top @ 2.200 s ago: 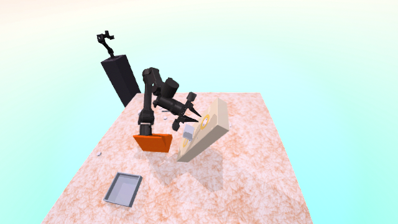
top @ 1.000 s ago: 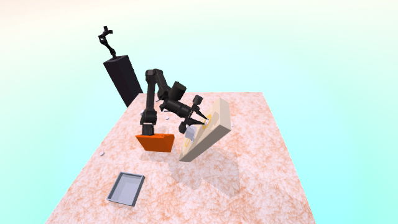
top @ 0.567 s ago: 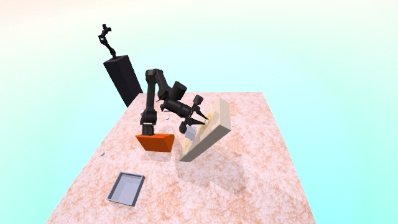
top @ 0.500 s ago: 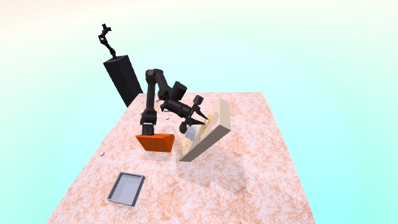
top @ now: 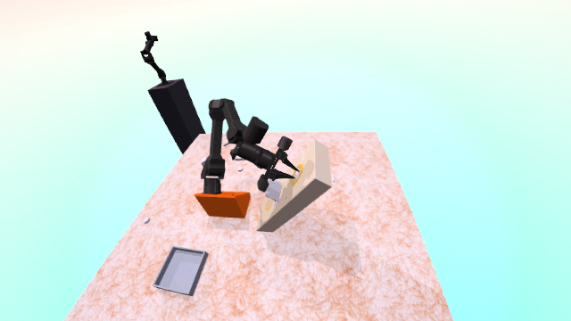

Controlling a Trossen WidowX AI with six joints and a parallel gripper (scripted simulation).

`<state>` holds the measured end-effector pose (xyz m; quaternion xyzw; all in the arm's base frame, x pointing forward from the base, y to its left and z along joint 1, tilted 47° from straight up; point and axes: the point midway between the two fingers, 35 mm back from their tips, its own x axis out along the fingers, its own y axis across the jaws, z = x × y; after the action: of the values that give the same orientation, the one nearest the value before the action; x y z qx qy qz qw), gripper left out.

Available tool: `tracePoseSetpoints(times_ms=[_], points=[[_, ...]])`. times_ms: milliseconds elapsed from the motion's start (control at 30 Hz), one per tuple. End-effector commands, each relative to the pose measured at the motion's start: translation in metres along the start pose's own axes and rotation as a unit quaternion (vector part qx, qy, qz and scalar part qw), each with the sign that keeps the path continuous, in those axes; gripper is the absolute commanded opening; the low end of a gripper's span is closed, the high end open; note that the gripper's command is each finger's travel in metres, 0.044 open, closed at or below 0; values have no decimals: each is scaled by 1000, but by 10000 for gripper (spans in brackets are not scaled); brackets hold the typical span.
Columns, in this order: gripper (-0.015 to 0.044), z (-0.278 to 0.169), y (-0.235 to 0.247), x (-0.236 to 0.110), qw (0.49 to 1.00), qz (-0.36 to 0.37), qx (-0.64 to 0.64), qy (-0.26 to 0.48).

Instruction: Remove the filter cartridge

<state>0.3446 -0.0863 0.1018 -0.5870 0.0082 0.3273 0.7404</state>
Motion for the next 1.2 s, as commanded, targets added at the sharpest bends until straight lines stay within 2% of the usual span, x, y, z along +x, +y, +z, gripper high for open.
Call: tracePoseSetpoints(times_ms=[0,1167], points=[[117,-1,0,2,1000,0,2,1],[117,0,-1,16,1000,0,2,1]])
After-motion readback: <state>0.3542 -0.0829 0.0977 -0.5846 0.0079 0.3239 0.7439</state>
